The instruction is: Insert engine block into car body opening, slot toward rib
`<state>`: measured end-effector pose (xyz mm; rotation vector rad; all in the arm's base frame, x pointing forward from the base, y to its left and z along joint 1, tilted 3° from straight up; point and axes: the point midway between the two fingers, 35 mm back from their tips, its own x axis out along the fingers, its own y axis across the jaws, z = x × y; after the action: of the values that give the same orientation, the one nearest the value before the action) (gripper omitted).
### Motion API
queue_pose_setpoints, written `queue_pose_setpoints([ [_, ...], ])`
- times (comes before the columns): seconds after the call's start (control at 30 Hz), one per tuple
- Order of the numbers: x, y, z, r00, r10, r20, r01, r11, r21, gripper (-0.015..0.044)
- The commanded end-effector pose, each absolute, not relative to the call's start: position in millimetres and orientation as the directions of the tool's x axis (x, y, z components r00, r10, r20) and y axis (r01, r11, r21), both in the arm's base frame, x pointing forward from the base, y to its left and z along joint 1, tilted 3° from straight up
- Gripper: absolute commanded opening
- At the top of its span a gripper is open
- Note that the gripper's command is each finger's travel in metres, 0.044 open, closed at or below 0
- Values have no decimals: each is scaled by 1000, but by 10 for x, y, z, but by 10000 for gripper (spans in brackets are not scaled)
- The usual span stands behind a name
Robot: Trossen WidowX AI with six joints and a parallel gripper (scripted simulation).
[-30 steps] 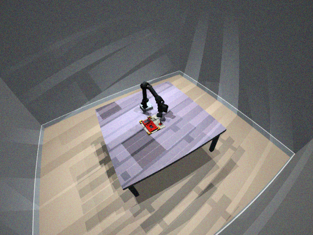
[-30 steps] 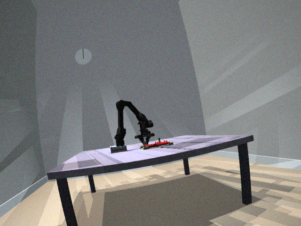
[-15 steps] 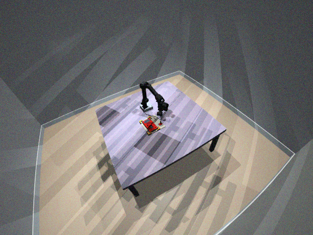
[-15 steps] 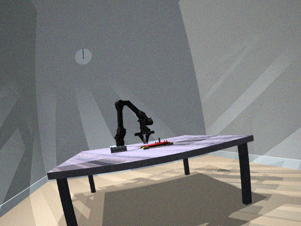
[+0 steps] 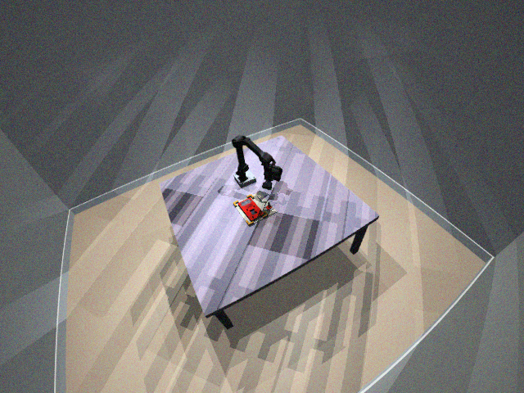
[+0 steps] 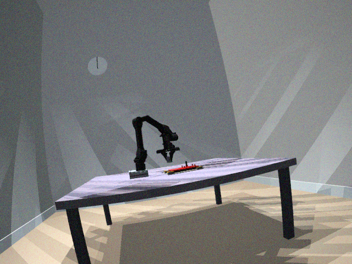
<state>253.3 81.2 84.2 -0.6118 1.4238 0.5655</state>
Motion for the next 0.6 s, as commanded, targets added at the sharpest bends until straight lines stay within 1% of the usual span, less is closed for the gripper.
queue_pose_setpoints([
  [0.0,2517,822,1003,74,1,-997,-684,728,-50,0],
  [0.57,2365,802,1495,73,1,-997,-684,728,-49,0],
])
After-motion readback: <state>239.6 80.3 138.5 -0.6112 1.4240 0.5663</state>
